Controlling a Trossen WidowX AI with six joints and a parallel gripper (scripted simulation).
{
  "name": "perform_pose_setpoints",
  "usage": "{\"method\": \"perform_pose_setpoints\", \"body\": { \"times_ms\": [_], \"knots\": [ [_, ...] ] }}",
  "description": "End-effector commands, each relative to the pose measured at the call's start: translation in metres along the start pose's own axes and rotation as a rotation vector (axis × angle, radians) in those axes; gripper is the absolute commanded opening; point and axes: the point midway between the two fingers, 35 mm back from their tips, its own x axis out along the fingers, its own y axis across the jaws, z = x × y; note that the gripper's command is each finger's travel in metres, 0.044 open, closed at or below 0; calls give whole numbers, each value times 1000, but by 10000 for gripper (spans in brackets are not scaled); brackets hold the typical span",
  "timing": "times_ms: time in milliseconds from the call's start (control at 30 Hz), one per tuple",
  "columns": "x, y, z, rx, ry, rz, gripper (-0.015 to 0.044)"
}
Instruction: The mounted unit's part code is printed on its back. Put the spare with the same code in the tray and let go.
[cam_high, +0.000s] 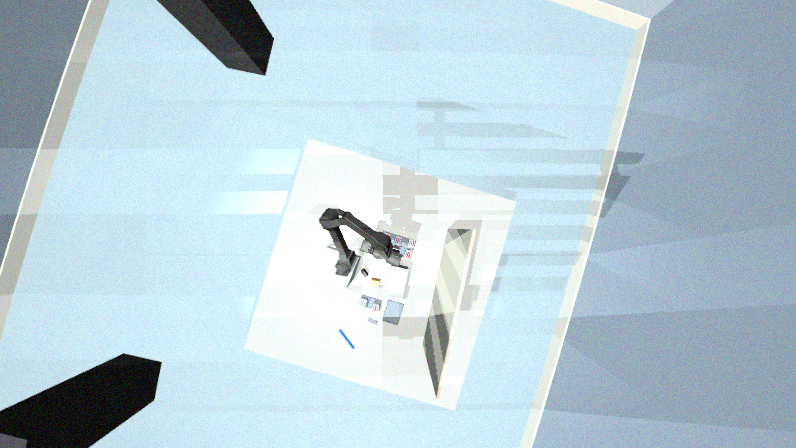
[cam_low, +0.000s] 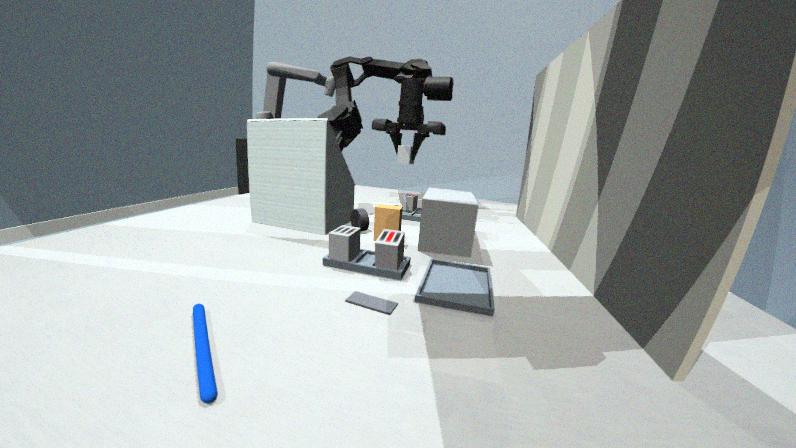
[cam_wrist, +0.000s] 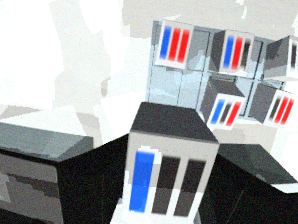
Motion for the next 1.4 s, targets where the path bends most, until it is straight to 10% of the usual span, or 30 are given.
{"method": "perform_pose_setpoints", "body": {
  "times_ms": [0, 1367],
  "knots": [
    [-12, 0, 3, -6, -13, -8, 0],
    [-45, -131, -93, 23, 38, -18, 0]
  ]
}}
